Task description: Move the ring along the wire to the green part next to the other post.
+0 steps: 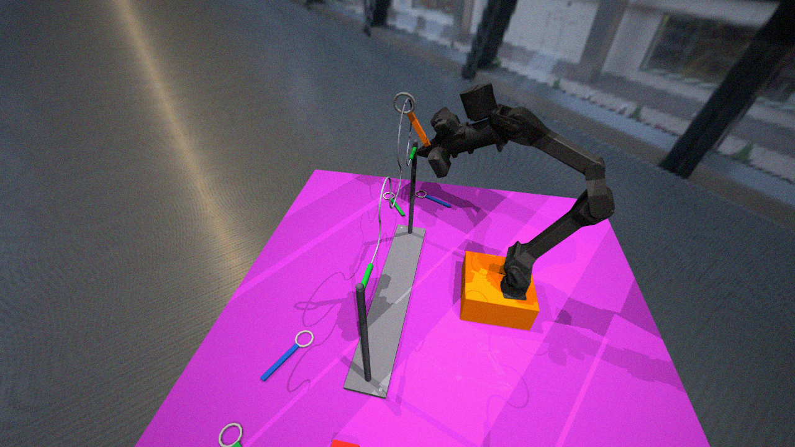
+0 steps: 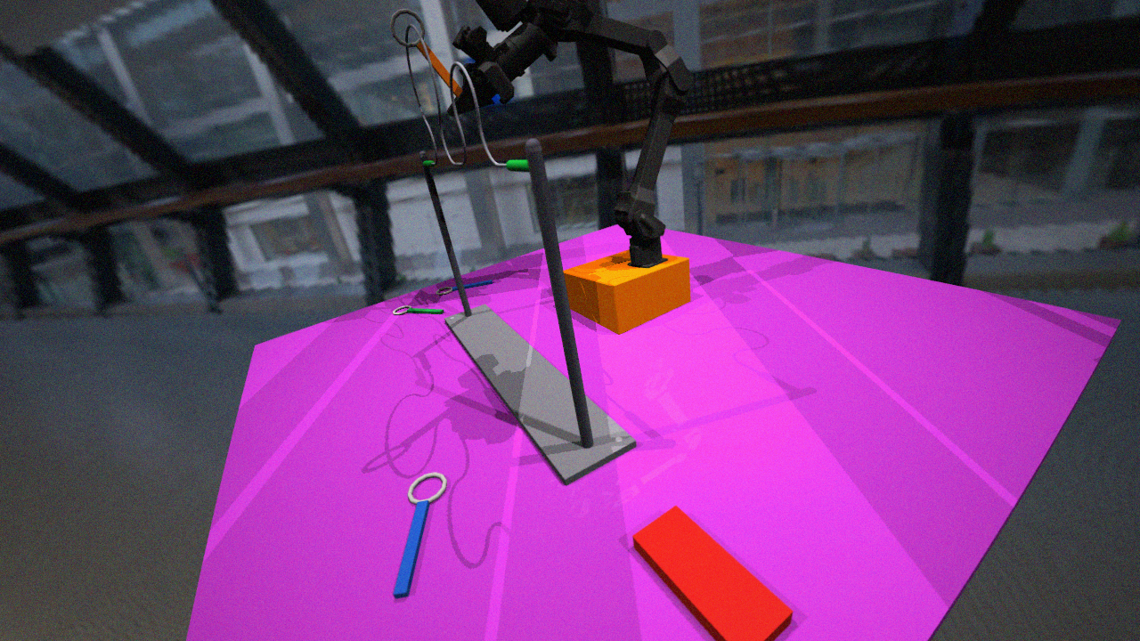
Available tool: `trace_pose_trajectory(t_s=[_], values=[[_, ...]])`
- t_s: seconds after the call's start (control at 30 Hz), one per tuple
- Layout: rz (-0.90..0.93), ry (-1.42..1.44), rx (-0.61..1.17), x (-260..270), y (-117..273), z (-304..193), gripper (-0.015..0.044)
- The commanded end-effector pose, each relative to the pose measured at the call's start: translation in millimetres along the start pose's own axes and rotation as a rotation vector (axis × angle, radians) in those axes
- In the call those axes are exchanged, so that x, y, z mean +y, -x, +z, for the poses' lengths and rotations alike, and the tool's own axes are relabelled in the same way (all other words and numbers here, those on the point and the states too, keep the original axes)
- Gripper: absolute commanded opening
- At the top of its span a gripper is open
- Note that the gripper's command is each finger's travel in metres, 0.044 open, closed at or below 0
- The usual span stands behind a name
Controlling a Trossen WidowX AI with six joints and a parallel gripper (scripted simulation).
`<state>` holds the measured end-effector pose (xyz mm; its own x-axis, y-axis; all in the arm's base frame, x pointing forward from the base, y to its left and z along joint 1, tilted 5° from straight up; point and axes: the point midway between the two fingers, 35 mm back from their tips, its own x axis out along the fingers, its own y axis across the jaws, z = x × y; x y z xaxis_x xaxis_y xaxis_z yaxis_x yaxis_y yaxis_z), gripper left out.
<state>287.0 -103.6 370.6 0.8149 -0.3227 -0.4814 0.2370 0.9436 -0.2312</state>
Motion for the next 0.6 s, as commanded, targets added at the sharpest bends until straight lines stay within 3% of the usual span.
trace_pose_trajectory(t_s=[0.0,0.57], values=[[-0.027,0.043,-0.013,-1.9,2.5,0.9,-0.015],[-0.132,0.225,-0.039,-9.3,2.0,1.8,-0.015]])
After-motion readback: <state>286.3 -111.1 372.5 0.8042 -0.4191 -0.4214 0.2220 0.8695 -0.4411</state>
